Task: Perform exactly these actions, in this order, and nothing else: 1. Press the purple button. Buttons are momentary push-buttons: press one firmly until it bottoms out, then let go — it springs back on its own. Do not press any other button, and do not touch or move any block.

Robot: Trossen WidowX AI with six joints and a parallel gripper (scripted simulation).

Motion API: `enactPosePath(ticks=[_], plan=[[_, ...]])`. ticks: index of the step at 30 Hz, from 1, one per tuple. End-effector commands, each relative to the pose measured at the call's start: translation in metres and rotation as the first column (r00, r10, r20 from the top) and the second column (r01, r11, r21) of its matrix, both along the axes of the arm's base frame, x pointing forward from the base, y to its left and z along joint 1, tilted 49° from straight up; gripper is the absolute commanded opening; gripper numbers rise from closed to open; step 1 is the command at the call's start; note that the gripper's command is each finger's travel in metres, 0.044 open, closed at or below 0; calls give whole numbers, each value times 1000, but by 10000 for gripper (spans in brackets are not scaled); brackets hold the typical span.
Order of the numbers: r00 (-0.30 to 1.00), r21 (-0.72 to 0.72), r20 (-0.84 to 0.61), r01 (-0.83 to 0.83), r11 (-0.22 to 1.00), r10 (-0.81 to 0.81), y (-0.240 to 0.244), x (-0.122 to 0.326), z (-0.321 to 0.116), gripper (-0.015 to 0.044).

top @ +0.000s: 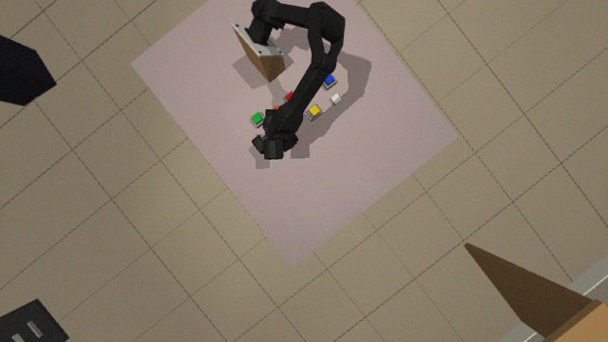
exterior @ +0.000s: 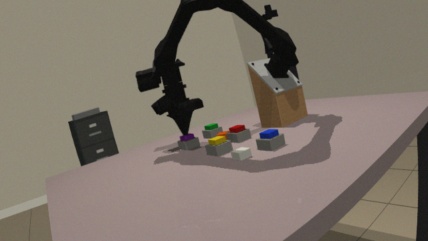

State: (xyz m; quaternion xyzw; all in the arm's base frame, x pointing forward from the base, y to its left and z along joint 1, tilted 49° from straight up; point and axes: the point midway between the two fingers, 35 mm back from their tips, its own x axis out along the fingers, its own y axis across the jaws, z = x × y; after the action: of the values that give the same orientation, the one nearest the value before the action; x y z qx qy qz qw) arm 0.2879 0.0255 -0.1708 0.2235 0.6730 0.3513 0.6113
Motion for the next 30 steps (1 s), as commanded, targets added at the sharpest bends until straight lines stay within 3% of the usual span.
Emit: enactPosePath(ticks=[1, 23, 30], plan=[[1000, 6, -7, 5, 1000, -4, 6, -4, -5, 20], [1000, 6, -7, 4, 1000, -4, 7, -4, -5, 20], [1000, 4, -7, 5, 1000, -4, -18, 2, 17, 20]])
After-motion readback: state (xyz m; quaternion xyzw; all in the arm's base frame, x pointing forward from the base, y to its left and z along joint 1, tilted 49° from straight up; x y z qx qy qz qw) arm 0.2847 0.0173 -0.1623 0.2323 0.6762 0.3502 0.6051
